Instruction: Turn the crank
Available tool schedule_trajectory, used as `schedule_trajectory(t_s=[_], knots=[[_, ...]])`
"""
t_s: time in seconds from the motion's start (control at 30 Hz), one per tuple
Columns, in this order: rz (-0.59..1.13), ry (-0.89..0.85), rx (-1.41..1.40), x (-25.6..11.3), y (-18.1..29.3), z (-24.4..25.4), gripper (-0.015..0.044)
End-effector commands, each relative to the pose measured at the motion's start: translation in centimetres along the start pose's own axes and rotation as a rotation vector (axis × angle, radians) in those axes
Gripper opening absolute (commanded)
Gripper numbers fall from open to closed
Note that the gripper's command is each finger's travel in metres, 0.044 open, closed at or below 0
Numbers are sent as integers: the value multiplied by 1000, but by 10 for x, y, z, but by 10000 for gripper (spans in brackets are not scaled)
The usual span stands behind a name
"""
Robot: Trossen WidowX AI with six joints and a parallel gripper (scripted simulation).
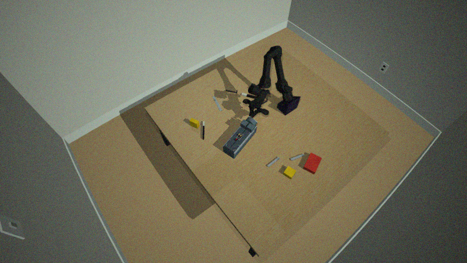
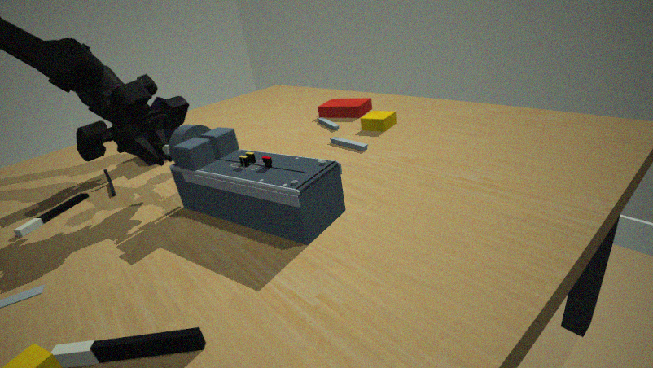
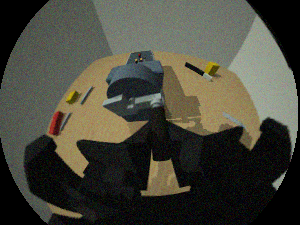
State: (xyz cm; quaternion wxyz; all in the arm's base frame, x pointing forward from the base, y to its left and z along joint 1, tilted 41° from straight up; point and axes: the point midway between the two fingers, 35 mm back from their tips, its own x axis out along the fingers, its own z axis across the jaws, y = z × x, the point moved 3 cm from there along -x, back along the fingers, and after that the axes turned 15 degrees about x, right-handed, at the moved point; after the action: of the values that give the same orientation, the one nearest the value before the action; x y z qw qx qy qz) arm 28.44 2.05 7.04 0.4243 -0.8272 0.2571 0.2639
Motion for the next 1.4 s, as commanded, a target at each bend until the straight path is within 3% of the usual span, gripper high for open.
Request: schedule_trajectory(t_s=[0.0, 0.77, 1.3, 1.37], knots=[[-4, -3, 1, -1, -1, 0, 0], [-1, 0, 0, 0, 0, 0, 0], [-1, 0, 0, 0, 0, 0, 420], [-1, -1, 0, -1, -1, 0, 440]])
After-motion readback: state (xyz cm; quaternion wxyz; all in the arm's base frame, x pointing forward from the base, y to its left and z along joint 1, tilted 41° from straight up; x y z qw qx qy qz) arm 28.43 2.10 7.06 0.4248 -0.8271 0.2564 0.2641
